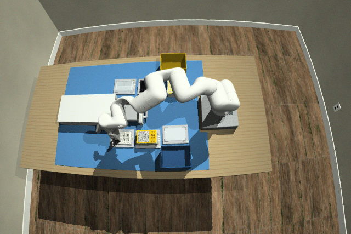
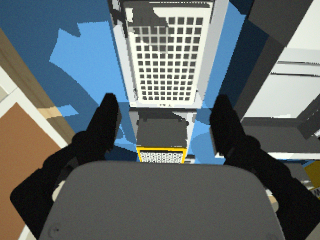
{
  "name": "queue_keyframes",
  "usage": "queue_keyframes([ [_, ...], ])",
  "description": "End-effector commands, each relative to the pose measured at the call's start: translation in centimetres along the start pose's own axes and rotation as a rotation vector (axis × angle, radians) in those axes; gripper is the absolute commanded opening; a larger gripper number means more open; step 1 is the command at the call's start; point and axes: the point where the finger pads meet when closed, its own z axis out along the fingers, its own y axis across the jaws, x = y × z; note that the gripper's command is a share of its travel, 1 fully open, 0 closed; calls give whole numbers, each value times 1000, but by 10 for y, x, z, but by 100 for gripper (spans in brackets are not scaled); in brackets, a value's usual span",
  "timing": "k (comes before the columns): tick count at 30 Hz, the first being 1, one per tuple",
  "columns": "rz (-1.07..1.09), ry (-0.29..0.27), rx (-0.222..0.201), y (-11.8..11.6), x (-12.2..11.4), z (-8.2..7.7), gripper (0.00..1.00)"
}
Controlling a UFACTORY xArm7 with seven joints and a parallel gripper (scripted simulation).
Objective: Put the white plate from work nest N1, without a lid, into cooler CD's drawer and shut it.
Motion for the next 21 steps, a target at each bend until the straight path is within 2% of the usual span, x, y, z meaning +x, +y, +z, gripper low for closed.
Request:
queue_keyframes([
  [1,0,6,2,0,2,1,100],
  [21,0,6,2,0,2,30,100],
])
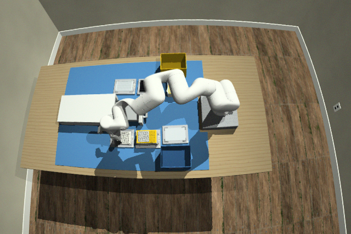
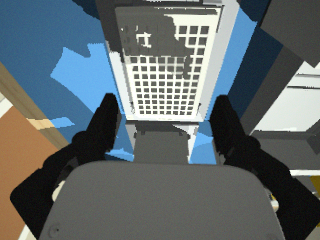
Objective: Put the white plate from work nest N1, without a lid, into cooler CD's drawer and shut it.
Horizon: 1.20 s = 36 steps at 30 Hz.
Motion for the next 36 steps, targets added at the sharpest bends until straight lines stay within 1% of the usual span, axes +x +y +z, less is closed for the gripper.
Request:
queue_keyframes([
  [1,0,7,2,-1,2,2,100],
  [13,0,7,2,-1,2,21,100],
  [24,0,7,2,-1,2,21,100],
  [36,0,7,2,-1,2,27,100],
])
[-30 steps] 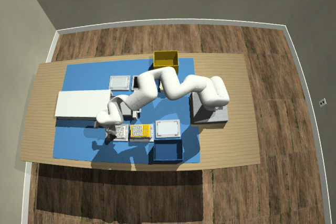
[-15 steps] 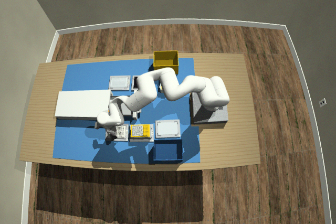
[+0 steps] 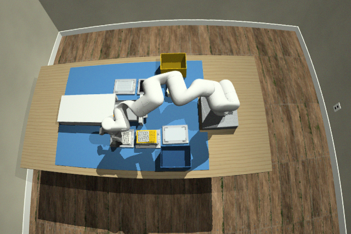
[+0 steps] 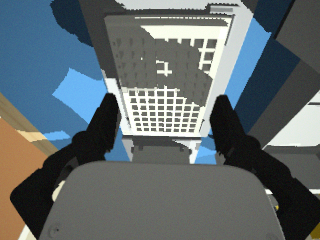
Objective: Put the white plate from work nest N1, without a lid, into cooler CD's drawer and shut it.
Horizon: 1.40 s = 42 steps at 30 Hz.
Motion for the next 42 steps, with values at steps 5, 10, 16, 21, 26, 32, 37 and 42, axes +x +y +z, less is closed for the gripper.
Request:
queue_keyframes([
  [5,0,5,1,0,2,2,100],
  [10,0,5,1,0,2,6,100],
  [16,0,5,1,0,2,8,100],
  [21,0,5,1,0,2,12,100],
  [26,0,5,1,0,2,12,100],
  [32,0,5,1,0,2,12,100],
  [37,0,5,1,0,2,12,100],
  [42,0,5,1,0,2,11,0],
])
